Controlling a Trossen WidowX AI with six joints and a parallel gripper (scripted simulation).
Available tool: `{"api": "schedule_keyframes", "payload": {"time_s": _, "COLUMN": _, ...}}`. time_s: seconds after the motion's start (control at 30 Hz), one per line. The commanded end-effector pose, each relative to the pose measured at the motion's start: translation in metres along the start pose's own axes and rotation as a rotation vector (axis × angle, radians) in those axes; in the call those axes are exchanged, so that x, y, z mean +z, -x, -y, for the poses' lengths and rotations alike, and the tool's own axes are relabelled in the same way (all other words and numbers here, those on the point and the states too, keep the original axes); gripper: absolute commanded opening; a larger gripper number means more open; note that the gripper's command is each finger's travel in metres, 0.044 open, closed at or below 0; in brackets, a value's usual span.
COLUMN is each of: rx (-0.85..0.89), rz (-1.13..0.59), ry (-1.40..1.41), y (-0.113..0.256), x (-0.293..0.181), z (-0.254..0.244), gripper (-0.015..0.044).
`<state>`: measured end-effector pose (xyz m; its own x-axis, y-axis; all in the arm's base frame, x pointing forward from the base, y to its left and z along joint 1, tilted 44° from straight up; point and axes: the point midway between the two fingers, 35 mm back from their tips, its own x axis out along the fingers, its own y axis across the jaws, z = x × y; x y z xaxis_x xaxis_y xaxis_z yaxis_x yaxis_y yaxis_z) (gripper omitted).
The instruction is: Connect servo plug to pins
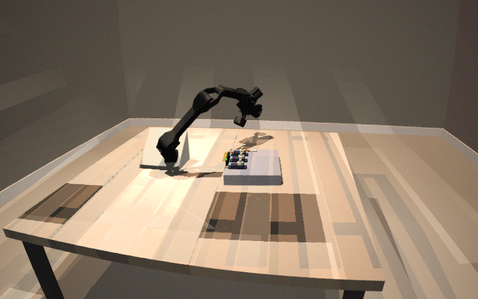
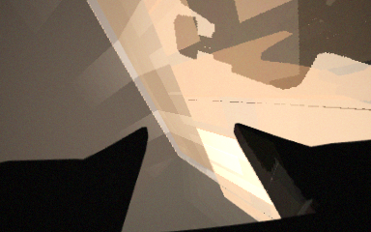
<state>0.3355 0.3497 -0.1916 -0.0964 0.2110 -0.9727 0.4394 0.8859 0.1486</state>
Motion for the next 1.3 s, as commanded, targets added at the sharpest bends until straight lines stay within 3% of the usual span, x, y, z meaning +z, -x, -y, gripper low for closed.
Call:
{"api": "schedule_keyframes", "payload": {"time_s": 0.0, "rx": 0.003, "rz": 0.002, "ry": 0.002, "y": 0.002, "x": 0.001, "z": -0.001, "gripper": 0.0374}}
{"api": "schedule_keyframes", "payload": {"time_s": 0.33, "rx": 0.144, "rz": 0.12, "ry": 0.087, "y": 0.082, "x": 0.039, "z": -0.017, "gripper": 0.0115}}
{"api": "schedule_keyframes", "payload": {"time_s": 0.8, "rx": 0.35, "rz": 0.39, "ry": 0.232, "y": 0.227, "x": 0.091, "z": -0.01, "gripper": 0.0115}}
{"api": "schedule_keyframes", "payload": {"time_s": 1.27, "rx": 0.463, "rz": 0.723, "ry": 0.35, "y": 0.362, "x": 0.112, "z": 0.039, "gripper": 0.0115}}
